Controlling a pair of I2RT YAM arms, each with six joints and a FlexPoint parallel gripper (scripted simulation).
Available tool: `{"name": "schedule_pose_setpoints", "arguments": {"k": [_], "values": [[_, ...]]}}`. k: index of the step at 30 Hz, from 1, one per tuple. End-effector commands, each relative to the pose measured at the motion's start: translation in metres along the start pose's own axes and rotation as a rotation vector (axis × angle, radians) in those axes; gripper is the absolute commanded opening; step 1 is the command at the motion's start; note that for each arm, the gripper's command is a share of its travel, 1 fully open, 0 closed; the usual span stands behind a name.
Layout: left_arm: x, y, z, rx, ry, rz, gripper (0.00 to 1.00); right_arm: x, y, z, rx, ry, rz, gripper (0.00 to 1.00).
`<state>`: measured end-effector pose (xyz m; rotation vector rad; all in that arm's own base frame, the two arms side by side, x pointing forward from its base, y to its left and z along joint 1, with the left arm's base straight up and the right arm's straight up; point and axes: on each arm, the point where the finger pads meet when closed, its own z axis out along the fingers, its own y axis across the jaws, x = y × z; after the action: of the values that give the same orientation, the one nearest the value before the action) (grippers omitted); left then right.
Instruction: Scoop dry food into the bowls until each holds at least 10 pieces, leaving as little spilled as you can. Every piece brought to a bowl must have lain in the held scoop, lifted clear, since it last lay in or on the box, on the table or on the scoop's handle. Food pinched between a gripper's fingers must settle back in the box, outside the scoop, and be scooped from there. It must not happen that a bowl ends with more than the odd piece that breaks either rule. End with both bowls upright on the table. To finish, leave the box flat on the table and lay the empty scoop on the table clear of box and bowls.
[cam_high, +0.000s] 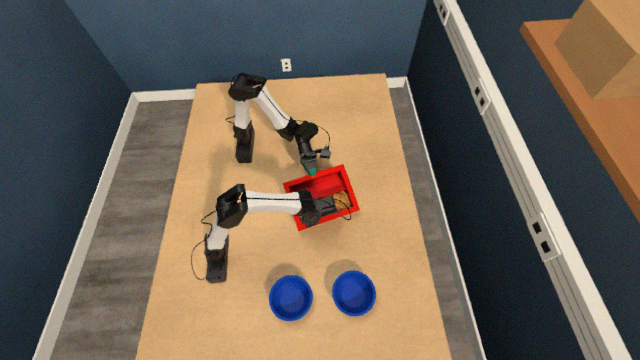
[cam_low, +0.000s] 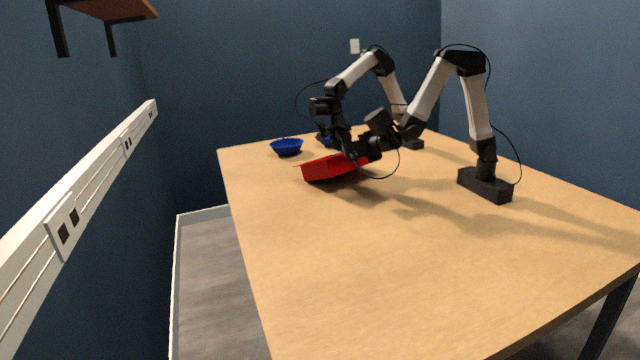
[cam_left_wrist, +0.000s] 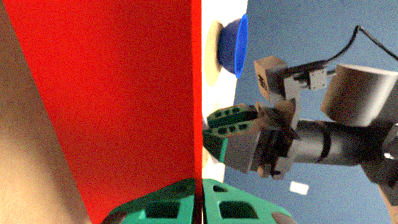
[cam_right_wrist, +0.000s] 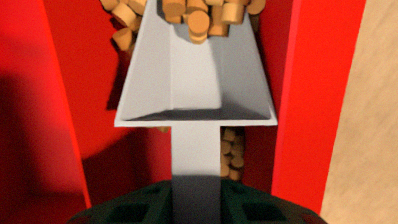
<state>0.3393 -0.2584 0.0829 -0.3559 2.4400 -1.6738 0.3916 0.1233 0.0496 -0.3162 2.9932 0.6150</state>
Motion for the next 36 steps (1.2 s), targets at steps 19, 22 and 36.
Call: {"name": "schedule_pose_setpoints", "arguments": {"k": [19,22,36], "values": [[-0.001,-0.006,0.001,0.023,0.008,0.034,0.00,-0.015,-0.006,0.011,0.036,-0.105,0.002,0.00],[-0.001,-0.006,0.001,0.023,0.008,0.034,0.00,-0.022,-0.006,0.014,0.042,-0.141,-0.005,0.00],[-0.001,-0.006,0.001,0.023,0.008,0.034,0.00,-0.020,-0.020,0.031,0.053,-0.133,0.018,0.00]]}}
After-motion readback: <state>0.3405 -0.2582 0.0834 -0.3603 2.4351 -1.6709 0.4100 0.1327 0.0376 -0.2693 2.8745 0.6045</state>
